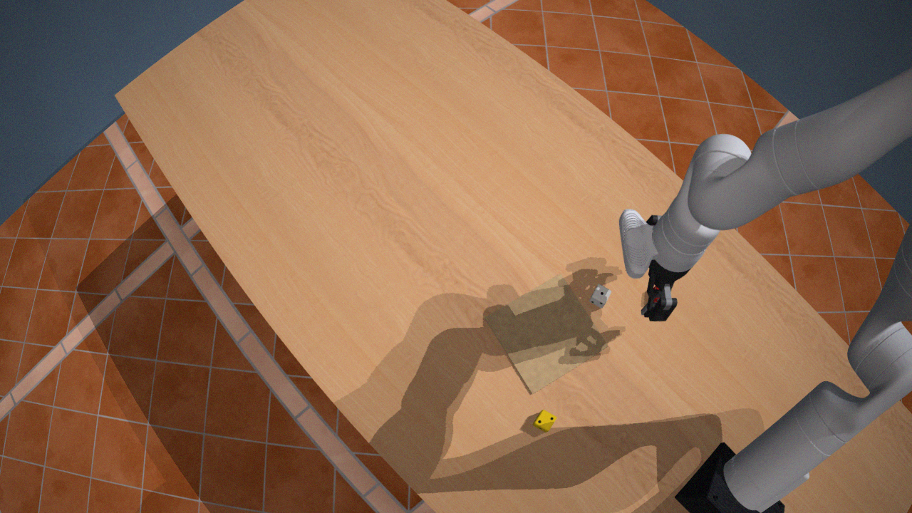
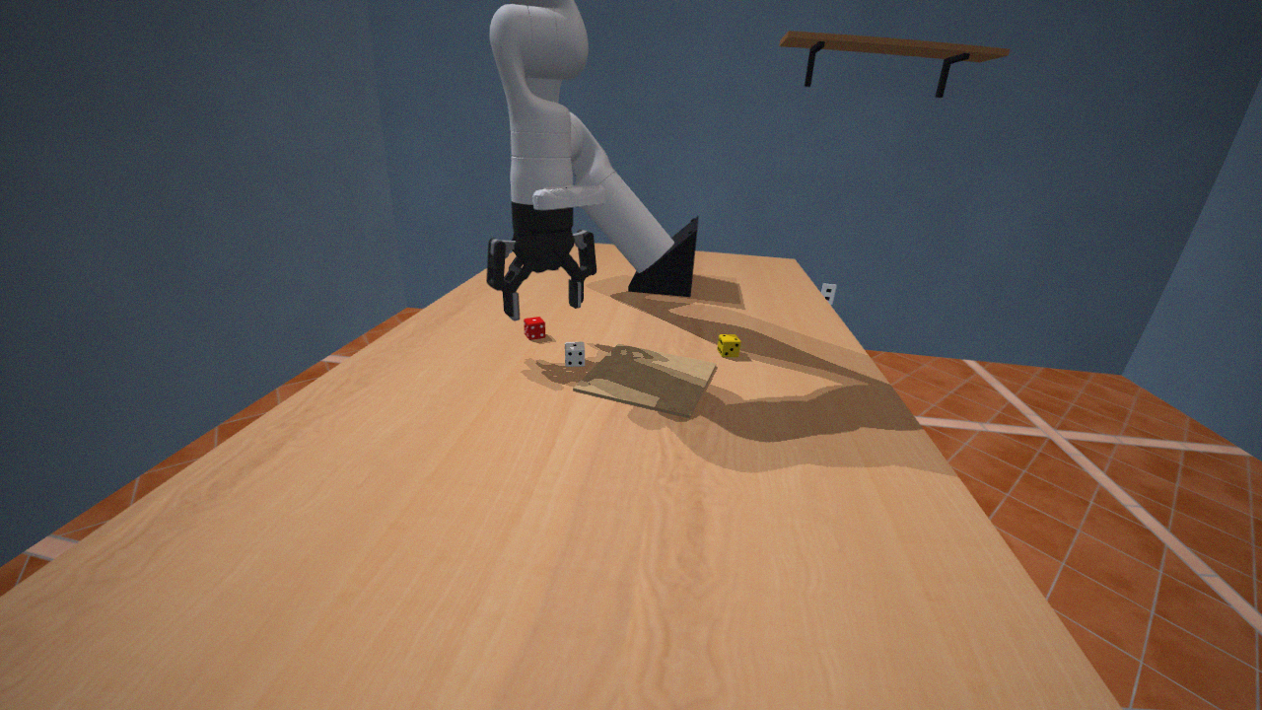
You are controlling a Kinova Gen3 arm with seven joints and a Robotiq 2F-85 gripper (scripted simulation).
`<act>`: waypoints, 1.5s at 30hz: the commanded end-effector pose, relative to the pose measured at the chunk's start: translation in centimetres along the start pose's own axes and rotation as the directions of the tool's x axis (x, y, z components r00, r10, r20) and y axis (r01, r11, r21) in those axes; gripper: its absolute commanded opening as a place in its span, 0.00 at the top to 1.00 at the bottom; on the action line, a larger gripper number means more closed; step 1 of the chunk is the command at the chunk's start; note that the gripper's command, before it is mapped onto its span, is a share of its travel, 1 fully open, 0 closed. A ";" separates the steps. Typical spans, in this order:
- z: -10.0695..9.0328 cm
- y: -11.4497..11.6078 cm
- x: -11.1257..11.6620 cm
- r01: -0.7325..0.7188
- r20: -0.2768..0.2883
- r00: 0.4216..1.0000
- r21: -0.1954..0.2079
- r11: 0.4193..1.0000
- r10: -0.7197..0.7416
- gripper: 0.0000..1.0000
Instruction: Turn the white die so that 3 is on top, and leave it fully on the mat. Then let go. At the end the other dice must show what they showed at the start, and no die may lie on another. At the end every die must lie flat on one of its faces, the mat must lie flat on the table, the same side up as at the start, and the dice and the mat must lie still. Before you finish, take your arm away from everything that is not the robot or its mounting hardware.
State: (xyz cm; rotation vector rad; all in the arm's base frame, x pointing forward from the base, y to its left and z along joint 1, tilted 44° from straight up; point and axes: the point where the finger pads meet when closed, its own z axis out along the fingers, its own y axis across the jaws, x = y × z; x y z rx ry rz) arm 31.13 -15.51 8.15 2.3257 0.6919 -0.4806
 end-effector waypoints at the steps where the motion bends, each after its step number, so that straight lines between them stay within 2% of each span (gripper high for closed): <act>1: 0.0 -0.5 0.3 0.004 0.000 1.000 -0.002 1.000 -0.004 0.00; 6: 0.0 -2.6 1.2 0.004 0.000 1.000 -0.002 1.000 -0.004 0.00; 12: 0.0 -6.8 3.1 0.004 0.000 1.000 -0.002 1.000 -0.004 0.00; 14: 0.0 -6.8 3.1 0.004 0.000 1.000 -0.002 1.000 -0.004 0.00; 24: 0.0 -14.9 6.8 0.004 0.000 1.000 -0.002 1.000 -0.004 0.00; 29: 0.0 -17.8 8.1 0.004 0.000 1.000 -0.002 1.000 -0.004 0.00; 36: 0.0 -19.1 8.7 0.004 0.000 1.000 -0.002 1.000 -0.004 0.00; 45: 0.0 -19.3 8.7 0.004 0.000 1.000 -0.002 1.000 -0.004 0.00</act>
